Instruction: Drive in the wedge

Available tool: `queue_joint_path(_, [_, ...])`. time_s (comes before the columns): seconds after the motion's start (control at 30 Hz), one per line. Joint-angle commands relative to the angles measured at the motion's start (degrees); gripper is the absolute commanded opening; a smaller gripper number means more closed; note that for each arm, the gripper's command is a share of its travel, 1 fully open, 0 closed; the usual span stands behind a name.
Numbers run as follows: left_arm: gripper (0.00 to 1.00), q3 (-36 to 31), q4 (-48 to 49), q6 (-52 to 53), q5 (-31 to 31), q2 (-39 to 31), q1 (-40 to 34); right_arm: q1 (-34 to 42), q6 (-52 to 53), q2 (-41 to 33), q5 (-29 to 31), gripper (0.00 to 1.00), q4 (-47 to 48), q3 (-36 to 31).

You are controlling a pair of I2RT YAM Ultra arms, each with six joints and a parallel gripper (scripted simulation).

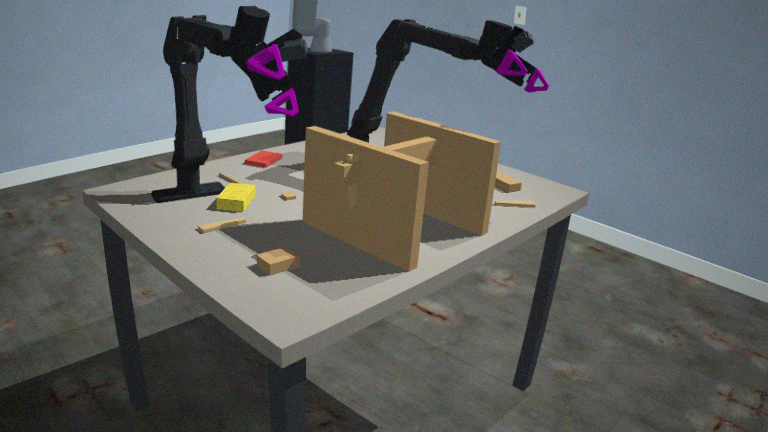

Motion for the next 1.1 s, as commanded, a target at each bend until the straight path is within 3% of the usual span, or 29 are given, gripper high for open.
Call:
queue_joint_path(0.0, [1.00, -2.76, 0.82, 2.91, -3.17, -4.96, -2.81, -1.23, 7.25, -2.87, -0.80, 1.00, 2.17, -1.30])
queue_joint_path(1.07, [1.00, -34.37, 0.35, 18.15, -24.13, -40.81, -22.72, -8.76, 52.70, -18.20, -2.73, 1.00, 13.62, -14.15])
